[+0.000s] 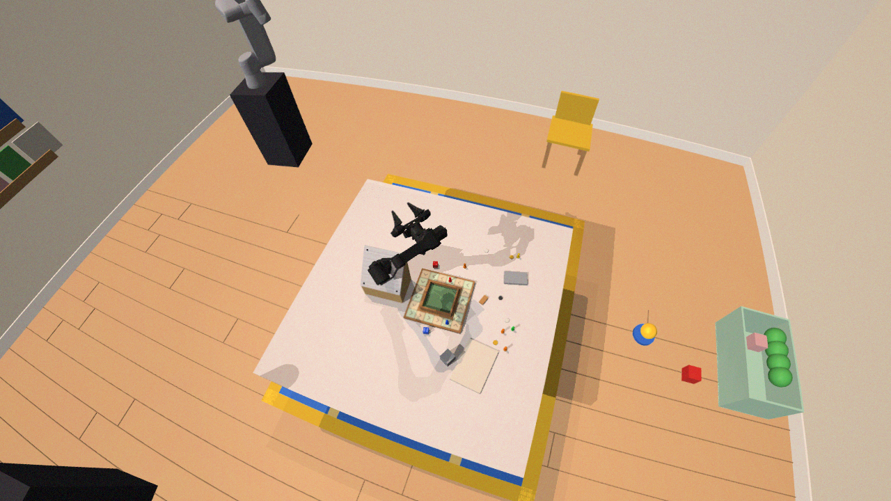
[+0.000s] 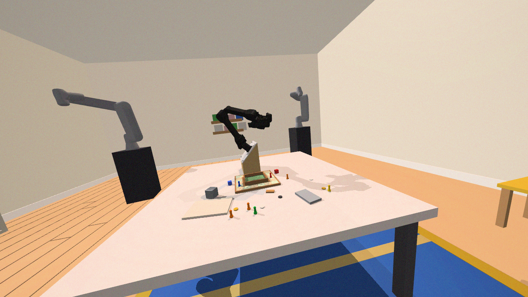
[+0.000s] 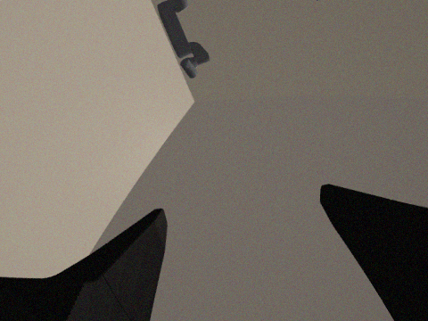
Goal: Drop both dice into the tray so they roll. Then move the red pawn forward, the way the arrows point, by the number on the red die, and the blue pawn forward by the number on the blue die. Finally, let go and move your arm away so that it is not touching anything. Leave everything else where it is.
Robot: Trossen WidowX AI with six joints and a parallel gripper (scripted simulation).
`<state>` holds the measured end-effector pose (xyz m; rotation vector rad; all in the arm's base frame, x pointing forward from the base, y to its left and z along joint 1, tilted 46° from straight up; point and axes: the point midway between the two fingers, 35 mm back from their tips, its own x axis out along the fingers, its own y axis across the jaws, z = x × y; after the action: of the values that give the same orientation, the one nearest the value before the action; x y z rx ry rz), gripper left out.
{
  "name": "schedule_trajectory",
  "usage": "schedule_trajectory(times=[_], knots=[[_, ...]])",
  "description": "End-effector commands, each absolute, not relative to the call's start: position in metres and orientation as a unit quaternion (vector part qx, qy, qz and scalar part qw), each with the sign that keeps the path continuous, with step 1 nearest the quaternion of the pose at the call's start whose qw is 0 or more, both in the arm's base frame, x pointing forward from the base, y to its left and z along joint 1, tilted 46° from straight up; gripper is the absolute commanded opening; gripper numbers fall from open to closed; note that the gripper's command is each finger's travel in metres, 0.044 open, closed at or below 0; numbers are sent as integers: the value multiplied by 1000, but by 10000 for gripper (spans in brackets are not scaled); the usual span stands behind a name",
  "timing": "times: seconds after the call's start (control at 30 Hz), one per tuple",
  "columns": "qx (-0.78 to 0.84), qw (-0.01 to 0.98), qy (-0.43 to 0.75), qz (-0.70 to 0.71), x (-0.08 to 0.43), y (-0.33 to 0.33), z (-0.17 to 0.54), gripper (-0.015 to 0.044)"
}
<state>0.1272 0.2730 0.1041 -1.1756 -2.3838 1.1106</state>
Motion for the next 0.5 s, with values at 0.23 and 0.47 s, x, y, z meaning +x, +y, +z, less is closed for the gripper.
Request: schedule_trajectory(times=[0.23,0.47], knots=[[-328,-119,-866,358,117,233,3,275],[-171,-355,-863,315,129,169,-92,275]])
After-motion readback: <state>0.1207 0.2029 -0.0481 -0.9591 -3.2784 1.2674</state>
